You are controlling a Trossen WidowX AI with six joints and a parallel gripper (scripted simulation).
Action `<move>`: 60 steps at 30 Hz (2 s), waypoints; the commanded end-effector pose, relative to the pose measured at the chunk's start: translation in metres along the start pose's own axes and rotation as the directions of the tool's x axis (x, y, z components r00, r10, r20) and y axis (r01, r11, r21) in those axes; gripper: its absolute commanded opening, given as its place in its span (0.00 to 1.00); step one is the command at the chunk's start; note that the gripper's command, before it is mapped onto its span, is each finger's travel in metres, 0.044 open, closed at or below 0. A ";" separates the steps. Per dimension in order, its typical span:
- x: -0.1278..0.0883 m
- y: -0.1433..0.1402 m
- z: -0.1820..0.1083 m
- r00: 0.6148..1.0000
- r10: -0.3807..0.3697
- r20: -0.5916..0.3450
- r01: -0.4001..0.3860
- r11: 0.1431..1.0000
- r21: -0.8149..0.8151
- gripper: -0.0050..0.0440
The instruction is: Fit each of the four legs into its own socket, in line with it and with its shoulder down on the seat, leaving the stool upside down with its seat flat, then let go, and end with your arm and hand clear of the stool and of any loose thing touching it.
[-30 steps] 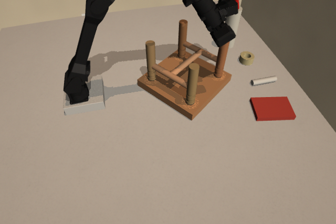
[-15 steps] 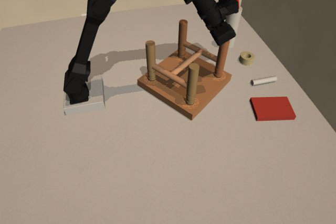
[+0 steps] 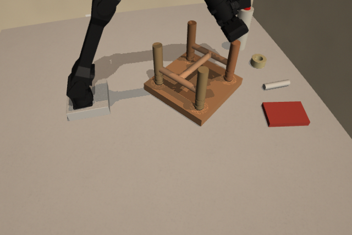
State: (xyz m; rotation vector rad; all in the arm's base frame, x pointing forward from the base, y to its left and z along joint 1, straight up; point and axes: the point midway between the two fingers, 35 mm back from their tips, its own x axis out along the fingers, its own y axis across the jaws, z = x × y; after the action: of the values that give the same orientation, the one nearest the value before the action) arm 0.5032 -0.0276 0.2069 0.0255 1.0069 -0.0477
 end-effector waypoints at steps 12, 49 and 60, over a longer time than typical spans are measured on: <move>-0.083 0.028 -0.089 0.987 0.030 -0.157 -0.040 0.997 -0.060 0.10; -0.121 0.038 -0.213 0.951 0.040 -0.307 -0.080 0.990 -0.118 0.10; -0.114 0.038 -0.217 0.951 0.040 -0.307 -0.080 0.990 -0.118 0.10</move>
State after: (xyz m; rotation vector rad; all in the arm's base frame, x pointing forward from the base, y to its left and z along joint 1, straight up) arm 0.2623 0.0226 0.1899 -0.0570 1.3125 0.0759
